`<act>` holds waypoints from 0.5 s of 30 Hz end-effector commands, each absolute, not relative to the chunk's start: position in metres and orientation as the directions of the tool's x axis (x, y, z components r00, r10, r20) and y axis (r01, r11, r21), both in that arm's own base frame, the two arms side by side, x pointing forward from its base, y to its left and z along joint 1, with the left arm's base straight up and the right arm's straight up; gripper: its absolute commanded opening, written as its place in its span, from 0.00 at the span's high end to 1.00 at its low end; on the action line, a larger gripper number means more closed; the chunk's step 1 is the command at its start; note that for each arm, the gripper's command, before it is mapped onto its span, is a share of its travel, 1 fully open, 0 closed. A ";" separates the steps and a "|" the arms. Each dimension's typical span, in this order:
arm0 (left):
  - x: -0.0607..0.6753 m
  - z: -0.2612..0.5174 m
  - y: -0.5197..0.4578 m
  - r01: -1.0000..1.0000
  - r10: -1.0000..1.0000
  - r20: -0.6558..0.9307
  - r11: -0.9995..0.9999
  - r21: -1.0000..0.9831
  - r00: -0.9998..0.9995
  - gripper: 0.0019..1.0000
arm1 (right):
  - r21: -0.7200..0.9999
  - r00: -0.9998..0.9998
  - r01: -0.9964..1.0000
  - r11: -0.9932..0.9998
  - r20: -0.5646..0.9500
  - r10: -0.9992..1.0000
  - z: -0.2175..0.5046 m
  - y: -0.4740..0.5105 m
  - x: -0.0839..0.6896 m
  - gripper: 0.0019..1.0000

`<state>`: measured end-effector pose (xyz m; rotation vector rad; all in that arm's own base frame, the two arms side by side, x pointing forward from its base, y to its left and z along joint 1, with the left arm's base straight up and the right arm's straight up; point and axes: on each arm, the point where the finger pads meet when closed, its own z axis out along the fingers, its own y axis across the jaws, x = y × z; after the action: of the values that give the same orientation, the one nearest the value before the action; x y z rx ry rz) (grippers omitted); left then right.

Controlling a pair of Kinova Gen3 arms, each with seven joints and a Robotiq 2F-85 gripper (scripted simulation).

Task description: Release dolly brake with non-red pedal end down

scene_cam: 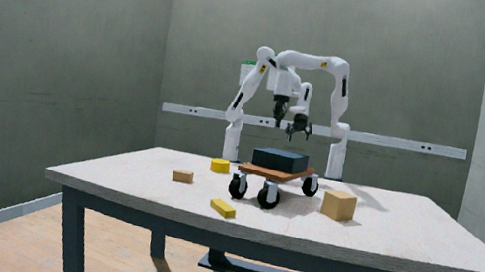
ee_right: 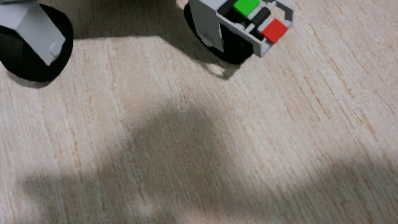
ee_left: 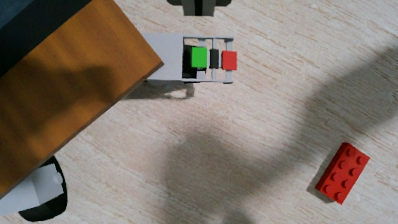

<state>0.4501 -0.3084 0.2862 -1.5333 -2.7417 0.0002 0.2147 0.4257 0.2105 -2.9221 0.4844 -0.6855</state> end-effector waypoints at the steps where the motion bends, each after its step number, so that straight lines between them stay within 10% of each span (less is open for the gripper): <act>1: 0.450 0.287 -0.309 0.852 0.852 -0.002 0.523 0.001 -0.523 0.98 | -0.171 0.848 -0.282 -0.944 0.416 -0.329 0.212 0.426 0.215 0.00; 15: 0.450 0.249 -0.309 0.852 0.852 -0.002 0.524 -0.001 -0.524 0.98 | -0.171 0.848 -0.282 -0.944 0.416 -0.329 0.212 0.426 0.215 0.00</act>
<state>0.4496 -0.3090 0.2491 -1.5317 -2.7400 0.0034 0.2147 0.4257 0.2105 -2.9221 0.4844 -0.6855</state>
